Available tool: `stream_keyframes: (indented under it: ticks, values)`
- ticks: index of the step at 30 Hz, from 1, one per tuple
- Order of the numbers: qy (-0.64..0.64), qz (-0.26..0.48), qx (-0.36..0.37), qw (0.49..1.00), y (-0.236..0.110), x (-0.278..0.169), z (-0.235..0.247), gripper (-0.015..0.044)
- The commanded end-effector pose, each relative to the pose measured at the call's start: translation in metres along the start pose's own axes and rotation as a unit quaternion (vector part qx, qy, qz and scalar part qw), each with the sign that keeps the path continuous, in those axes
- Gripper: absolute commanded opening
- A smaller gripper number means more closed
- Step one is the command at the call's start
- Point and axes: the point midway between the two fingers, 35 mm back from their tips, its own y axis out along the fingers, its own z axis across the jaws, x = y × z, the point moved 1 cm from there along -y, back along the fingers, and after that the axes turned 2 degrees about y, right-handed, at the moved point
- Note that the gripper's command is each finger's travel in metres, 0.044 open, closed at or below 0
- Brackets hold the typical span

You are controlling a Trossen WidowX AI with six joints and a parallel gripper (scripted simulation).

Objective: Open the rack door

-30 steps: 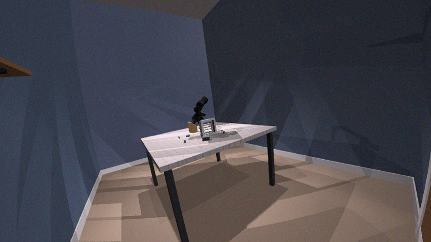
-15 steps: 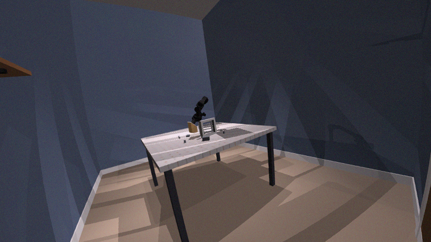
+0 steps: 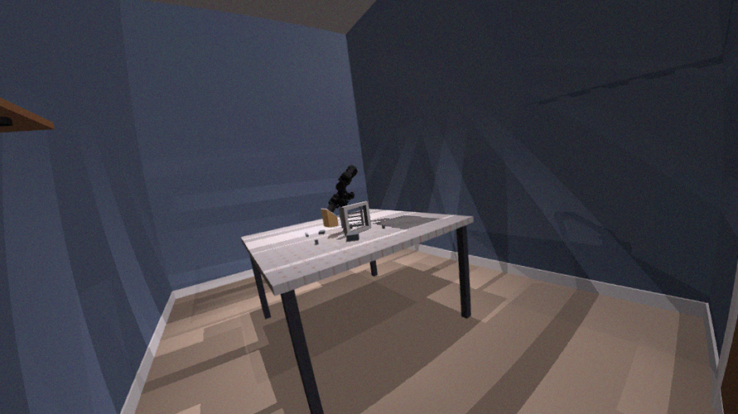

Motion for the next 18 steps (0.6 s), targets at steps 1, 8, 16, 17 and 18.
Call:
stream_keyframes:
  ticks: [1,8,16,17,18]
  values:
    - [0.045,-0.002,0.000,0.999,0.000,0.003,0.010,0.0015]
    - [0.099,-0.002,0.000,0.995,0.000,0.008,0.025,0.0015]
    - [0.161,-0.002,0.001,0.987,0.000,0.015,0.040,0.0015]
    - [0.168,-0.002,0.001,0.986,0.000,0.016,0.042,0.0015]
    - [0.174,-0.002,0.001,0.985,0.000,0.017,0.044,0.0015]
